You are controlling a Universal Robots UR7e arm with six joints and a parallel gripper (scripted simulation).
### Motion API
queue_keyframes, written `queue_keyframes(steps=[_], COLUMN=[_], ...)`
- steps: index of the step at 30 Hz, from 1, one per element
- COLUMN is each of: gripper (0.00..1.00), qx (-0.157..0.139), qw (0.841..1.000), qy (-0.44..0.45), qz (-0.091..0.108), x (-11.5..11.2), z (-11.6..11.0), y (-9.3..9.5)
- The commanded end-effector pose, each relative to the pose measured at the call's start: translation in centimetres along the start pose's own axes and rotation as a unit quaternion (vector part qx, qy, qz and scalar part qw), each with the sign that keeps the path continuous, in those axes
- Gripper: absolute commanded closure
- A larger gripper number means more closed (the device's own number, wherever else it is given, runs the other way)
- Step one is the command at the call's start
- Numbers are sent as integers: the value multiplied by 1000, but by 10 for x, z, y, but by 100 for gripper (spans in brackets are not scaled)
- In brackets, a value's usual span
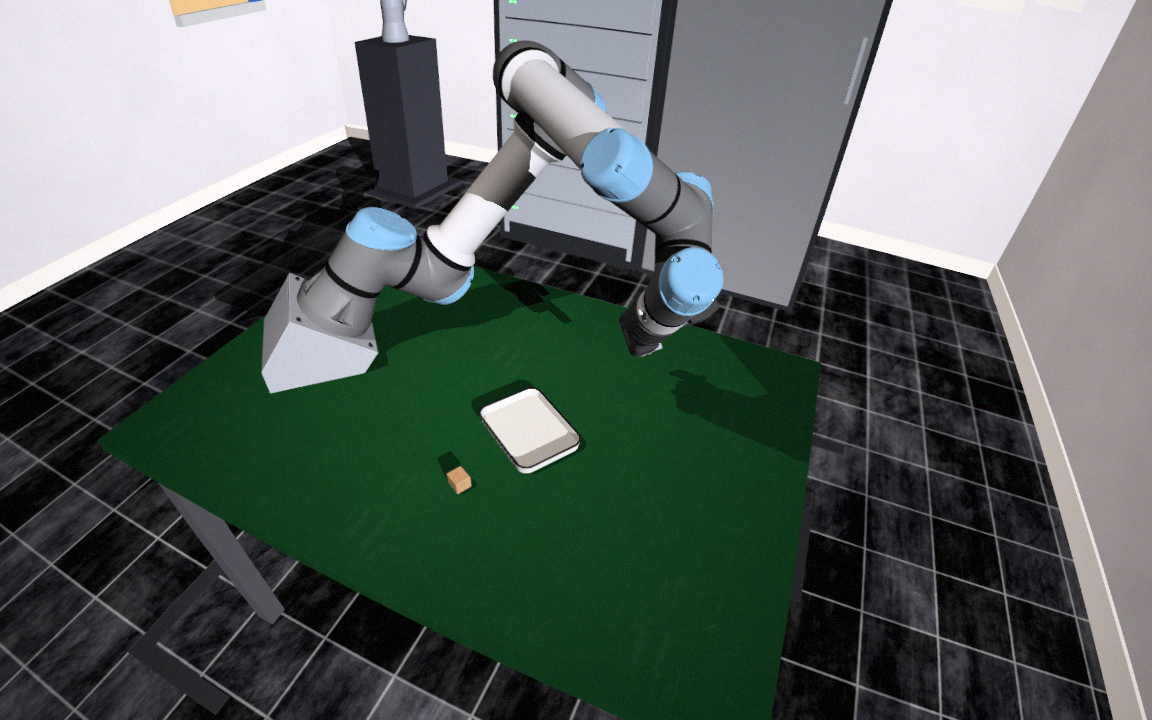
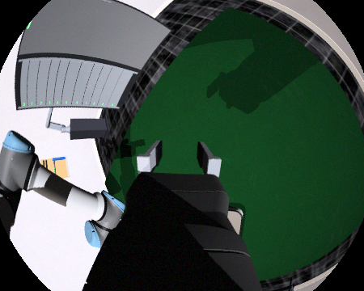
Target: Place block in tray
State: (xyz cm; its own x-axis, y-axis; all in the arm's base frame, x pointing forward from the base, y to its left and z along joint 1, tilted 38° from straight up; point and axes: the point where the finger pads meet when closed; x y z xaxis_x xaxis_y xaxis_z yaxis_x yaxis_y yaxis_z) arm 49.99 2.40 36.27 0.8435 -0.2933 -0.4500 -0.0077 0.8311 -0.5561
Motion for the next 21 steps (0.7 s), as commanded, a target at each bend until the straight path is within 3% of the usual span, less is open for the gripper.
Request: queue_keyframes(steps=[1, 3, 6, 10, 11, 13, 14, 16, 17, 19, 21], gripper=[6, 6, 6, 6, 6, 6, 6, 6, 6, 6, 6], qx=[2, 6, 6, 18, 18, 26, 26, 36, 36, 46, 51], qw=[996, 991, 991, 975, 975, 962, 962, 948, 948, 932, 923], qy=[72, 111, 111, 193, 193, 234, 234, 275, 275, 315, 334], qz=[-47, -69, -69, -113, -113, -134, -134, -156, -156, -176, -185], x=[33, 47, 47, 71, 71, 81, 81, 90, 90, 96, 99], z=[-46, -72, -72, -126, -126, -153, -153, -181, -181, -207, -220], y=[-10, -14, -14, -23, -23, -26, -26, -29, -29, -31, -32])
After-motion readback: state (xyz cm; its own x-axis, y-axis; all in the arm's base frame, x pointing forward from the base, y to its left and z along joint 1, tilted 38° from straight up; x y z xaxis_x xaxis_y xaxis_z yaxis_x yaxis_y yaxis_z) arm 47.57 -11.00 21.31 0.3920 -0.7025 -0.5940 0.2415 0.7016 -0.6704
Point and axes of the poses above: the point where the finger pads meet when closed, its own y axis out along the fingers, its own x axis across the jaws, z = x × y
